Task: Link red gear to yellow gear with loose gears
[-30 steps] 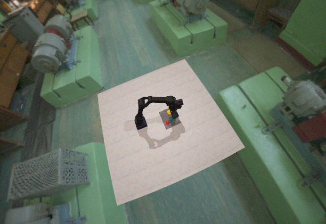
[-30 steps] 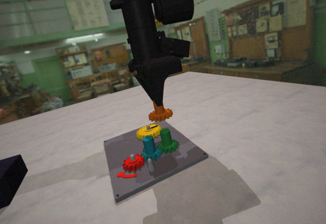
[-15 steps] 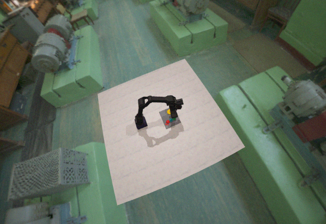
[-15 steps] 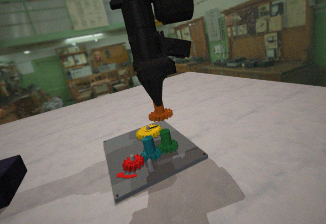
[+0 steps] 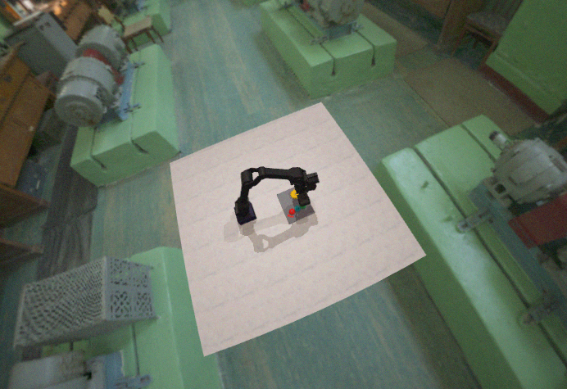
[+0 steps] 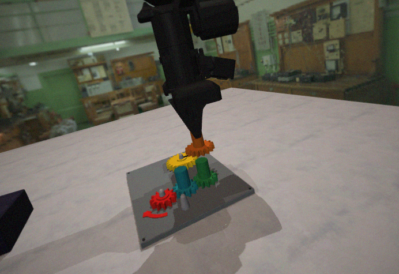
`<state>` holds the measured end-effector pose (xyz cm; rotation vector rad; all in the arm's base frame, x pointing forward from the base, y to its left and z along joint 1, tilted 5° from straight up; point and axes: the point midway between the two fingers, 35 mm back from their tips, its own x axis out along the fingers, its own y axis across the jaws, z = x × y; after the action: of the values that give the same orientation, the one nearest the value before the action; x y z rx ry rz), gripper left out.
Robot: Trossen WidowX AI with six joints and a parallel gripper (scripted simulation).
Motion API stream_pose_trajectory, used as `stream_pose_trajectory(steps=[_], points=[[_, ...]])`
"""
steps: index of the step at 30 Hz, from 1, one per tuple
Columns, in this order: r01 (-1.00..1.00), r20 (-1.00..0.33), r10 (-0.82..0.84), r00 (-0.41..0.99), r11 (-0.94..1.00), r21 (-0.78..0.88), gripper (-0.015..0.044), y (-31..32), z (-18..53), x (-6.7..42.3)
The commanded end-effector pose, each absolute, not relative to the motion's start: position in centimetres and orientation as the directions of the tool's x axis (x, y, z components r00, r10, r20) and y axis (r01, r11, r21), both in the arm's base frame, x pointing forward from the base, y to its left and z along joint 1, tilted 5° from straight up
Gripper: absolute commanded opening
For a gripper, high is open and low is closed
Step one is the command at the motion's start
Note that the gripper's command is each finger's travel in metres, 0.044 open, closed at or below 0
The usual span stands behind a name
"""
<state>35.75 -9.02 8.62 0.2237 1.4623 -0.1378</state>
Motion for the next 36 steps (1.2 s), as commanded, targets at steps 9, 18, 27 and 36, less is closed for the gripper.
stream_pose_trajectory(steps=[9, 18, 27, 36], points=[[0.382, -0.994, 0.051, 0.095, 0.920, 0.084, 0.0000, -8.7, 6.5, 35.8], [0.529, -0.994, 0.051, 0.095, 0.843, 0.094, 0.0000, -8.7, 5.1, 35.9], [0.500, -0.994, 0.051, 0.095, 0.861, 0.092, 0.0000, -8.7, 5.6, 35.9], [0.311, -0.994, 0.052, 0.095, 0.947, 0.079, 0.0000, -8.7, 5.6, 35.8]])
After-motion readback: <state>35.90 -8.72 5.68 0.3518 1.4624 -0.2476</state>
